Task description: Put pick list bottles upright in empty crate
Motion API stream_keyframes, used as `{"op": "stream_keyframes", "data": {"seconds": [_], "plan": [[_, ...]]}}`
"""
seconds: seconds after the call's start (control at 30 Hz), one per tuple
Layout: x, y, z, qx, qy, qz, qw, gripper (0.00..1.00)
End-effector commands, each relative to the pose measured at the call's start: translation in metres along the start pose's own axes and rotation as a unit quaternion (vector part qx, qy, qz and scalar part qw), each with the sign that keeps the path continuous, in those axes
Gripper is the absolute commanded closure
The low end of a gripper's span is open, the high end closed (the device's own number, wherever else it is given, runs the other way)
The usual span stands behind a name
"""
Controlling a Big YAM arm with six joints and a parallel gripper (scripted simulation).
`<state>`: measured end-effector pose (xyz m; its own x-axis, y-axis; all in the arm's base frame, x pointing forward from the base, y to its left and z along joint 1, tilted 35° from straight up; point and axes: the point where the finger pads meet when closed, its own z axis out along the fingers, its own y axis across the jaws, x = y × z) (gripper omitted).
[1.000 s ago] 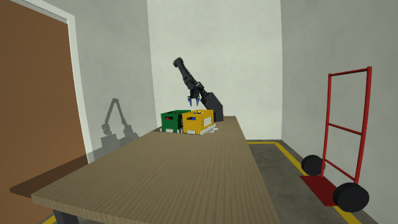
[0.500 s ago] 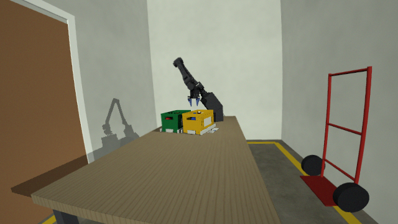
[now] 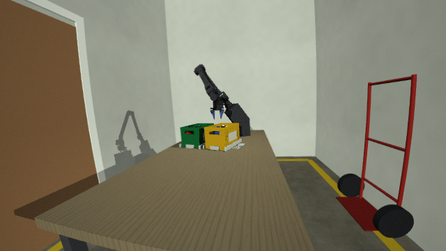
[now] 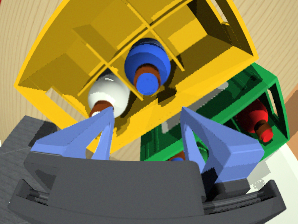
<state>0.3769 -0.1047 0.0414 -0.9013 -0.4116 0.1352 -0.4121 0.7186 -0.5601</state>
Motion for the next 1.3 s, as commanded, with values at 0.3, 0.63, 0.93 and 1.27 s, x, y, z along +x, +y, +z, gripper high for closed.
{"op": "stream_keyframes", "data": {"seconds": [0.3,0.63,0.93,1.27], "plan": [[-0.004,-0.010,0.004,0.002,0.001,0.006,1.000,0.39],[-0.005,-0.011,0.003,0.003,0.000,0.007,1.000,0.39],[-0.006,-0.012,0.003,0.003,-0.001,0.008,1.000,0.39],[0.001,0.021,-0.004,-0.002,0.005,-0.007,1.000,0.39]]}}
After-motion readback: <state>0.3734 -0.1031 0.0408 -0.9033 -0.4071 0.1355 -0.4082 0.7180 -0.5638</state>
